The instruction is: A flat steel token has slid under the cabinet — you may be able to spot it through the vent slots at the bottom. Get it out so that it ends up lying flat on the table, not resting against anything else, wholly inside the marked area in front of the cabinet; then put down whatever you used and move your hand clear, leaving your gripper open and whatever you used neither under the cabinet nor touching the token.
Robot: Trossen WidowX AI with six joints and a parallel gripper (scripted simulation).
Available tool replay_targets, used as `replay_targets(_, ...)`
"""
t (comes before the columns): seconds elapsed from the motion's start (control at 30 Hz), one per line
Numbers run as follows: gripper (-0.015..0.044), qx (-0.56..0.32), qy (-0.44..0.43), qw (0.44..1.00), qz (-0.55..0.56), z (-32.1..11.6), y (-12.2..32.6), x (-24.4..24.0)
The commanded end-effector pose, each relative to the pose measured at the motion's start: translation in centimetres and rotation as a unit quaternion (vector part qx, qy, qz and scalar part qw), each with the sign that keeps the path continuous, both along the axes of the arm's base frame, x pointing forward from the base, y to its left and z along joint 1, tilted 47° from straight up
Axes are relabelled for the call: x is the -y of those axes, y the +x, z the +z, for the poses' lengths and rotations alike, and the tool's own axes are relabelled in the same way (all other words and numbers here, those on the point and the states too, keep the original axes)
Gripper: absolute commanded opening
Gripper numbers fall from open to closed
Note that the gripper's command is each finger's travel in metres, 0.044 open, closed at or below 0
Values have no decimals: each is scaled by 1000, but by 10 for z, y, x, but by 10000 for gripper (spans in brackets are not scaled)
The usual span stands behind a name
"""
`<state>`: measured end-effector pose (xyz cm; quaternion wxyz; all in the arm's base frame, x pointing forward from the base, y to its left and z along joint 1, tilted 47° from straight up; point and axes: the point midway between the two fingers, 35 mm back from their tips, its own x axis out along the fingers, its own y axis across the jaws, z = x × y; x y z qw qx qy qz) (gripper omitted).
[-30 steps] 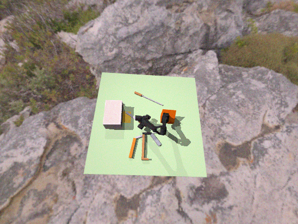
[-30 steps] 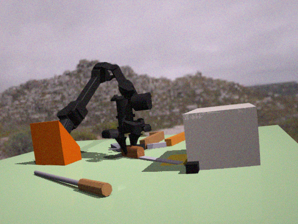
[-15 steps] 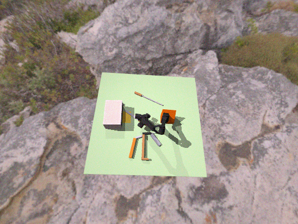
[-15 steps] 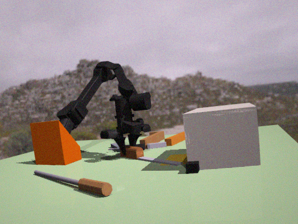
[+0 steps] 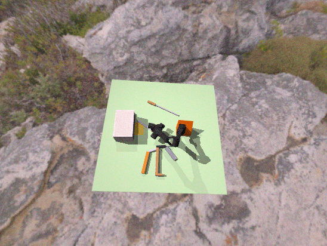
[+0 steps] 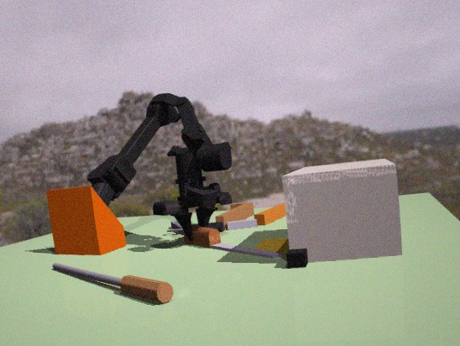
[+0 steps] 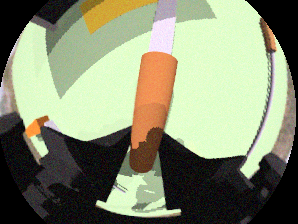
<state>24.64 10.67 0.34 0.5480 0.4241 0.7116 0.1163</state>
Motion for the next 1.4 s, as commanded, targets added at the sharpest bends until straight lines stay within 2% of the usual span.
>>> replay_targets(0.0,0,1,-1,1000,-2,-3,3,5)
replay_targets(1.37,0,1,-2,1000,-2,-33,12,32)
